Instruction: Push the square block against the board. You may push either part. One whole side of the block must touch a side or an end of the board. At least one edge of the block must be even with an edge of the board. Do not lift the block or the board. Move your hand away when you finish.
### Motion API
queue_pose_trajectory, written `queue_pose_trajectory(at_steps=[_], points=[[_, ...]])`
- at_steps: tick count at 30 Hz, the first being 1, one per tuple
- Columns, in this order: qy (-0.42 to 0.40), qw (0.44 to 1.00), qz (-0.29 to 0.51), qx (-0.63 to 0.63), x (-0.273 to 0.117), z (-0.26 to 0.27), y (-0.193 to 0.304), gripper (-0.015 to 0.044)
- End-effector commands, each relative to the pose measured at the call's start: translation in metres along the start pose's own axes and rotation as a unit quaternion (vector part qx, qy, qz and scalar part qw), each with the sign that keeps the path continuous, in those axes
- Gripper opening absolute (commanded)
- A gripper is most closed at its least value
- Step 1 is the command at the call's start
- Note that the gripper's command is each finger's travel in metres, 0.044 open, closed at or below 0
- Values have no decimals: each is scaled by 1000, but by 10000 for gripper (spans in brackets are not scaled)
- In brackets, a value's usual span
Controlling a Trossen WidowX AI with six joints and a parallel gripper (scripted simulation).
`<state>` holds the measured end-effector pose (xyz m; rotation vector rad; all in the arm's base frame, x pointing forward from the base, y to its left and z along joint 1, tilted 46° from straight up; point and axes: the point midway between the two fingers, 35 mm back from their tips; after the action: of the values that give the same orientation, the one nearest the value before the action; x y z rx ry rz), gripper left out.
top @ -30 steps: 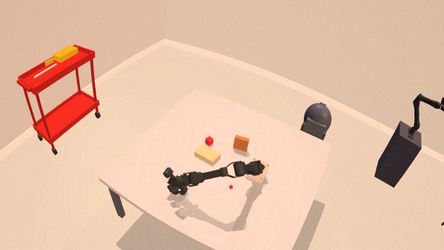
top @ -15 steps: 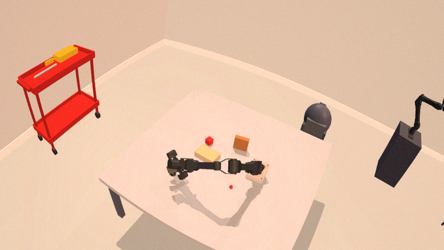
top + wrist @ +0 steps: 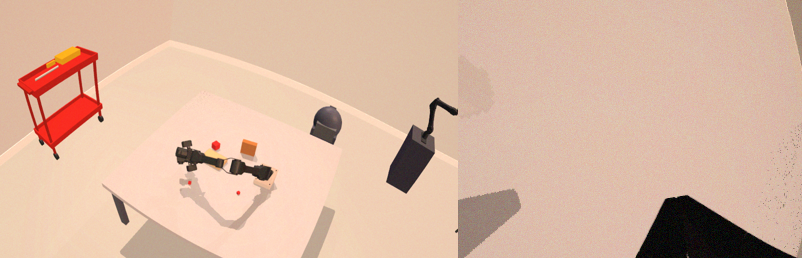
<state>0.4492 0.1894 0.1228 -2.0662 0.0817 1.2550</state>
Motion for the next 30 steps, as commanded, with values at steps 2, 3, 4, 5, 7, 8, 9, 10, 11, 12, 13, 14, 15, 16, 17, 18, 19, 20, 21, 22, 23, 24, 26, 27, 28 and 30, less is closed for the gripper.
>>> queue_pose_trajectory(at_steps=[2,3,4,5,7,8,9,10,11,12,13,14,15,16,17,18,19,20,21,22,23,24,26,27,28,30], points=[[-17,997,44,63,16,-17,39,0],[-20,996,52,76,18,-21,47,0],[-22,994,60,89,20,-24,55,0],[-25,992,68,102,21,-27,62,0],[-30,988,83,128,24,-33,78,0],[-31,985,92,142,26,-36,86,0],[-31,982,101,156,28,-38,94,0],[-32,979,109,169,29,-40,102,0],[-33,976,117,181,30,-42,110,0],[-34,973,124,194,31,-44,117,0],[-36,969,132,207,32,-46,125,0],[-37,965,140,220,33,-48,133,0],[-38,960,147,234,34,-49,141,0],[-40,956,155,247,34,-51,149,0],[-41,951,162,260,35,-52,157,0],[-44,946,169,273,35,-54,164,0],[-47,941,175,286,35,-55,172,0],[-49,935,182,300,35,-57,180,0],[-52,929,188,313,35,-58,187,0],[-55,923,194,326,35,-59,195,0],[-58,917,200,340,35,-60,203,0],[-60,911,206,353,35,-61,210,0],[-66,897,218,380,34,-63,225,0],[-69,889,223,393,34,-63,233,0],[-71,882,229,406,33,-63,240,0],[-77,866,239,432,31,-64,254,0]])
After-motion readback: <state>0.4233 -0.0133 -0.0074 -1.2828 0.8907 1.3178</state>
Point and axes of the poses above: the point midway between the two fingers, 35 mm back from their tips, its own x axis out along the fingers, its own z axis across the jaws, y = z × x, and after that the axes turned 9 degrees about -x, right-handed
